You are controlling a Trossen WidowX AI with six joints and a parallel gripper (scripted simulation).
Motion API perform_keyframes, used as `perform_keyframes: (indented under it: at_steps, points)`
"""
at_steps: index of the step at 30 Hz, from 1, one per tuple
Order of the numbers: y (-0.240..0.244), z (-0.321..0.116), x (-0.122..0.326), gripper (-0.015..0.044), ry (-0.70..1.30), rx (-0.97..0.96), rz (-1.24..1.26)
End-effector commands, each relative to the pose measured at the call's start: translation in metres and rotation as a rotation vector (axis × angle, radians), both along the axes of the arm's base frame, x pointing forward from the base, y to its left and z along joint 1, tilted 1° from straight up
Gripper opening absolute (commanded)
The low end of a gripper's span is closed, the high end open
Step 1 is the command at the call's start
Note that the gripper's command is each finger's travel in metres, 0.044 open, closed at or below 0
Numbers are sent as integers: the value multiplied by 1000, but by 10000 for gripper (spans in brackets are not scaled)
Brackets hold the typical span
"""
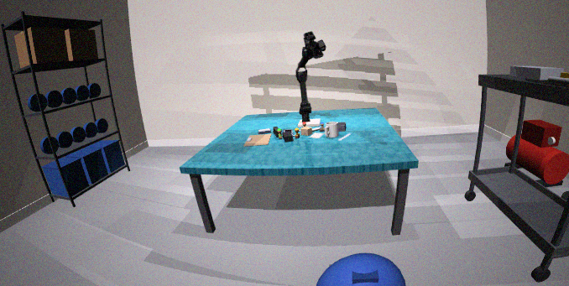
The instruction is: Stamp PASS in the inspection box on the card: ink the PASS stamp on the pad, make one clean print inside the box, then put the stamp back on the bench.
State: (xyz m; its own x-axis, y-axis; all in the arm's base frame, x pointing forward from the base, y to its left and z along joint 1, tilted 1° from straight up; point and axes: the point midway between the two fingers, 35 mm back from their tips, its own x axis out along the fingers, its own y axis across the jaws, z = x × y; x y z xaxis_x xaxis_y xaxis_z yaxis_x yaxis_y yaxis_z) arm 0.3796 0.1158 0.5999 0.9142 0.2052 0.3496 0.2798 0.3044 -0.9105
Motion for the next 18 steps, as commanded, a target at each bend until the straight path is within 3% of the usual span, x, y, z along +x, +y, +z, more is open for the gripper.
perform_keyframes:
  at_steps: [1,9,18]
  points:
    - [-15,-50,41,229,184,26,-33]
    - [-79,-154,94,229,546,148,-179]
    - [-163,-279,105,229,958,387,-396]
